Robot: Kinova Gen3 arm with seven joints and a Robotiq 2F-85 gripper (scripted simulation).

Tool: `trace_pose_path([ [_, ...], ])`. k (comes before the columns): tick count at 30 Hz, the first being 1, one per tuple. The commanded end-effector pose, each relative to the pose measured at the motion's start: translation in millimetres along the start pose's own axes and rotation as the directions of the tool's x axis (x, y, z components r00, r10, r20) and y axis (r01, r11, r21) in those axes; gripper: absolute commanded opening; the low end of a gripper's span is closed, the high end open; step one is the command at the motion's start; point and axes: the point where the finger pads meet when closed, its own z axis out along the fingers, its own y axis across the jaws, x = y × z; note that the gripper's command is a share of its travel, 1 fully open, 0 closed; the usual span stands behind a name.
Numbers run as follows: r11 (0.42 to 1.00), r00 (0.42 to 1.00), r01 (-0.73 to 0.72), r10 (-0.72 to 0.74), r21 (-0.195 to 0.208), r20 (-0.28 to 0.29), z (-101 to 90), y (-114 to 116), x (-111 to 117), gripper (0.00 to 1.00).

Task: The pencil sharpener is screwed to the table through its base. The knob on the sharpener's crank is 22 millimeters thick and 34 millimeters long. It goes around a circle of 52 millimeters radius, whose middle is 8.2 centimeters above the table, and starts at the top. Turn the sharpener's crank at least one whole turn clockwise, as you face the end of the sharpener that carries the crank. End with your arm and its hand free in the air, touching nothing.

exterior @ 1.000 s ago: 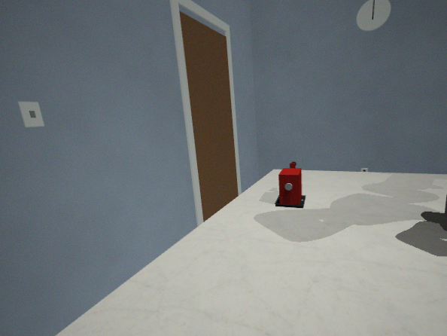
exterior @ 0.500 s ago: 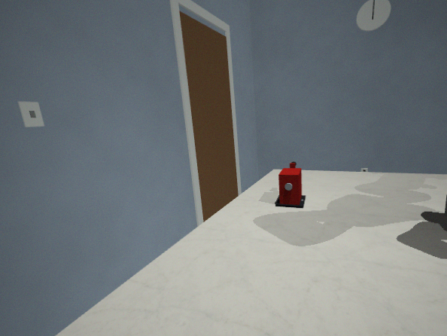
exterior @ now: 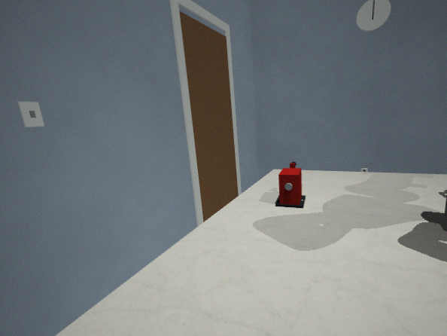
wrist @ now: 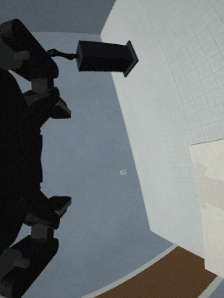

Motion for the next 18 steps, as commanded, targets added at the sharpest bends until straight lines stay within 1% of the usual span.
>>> trace_pose_path([
  [1, 1.0, 1.0, 0.013, -0.013, -0.002, -0.004, -1.4, 1.4, 0.9, 1.0],
  [2, 0.998, 0.998, 0.063, -0.062, -0.017, 0.012, -6.7, 15.0, -4.6, 1.0],
  [8, 0.998, 0.998, 0.061, -0.061, -0.018, 0.01, -6.2, 15.0, -3.7, 1.0],
  [9, 0.993, 0.993, 0.112, -0.112, -0.032, 0.026, -11.7, 29.2, -8.9, 1.0],
  [18, 0.993, 0.994, 0.111, -0.11, -0.033, 0.025, -11.2, 29.3, -8.0, 1.0],
])
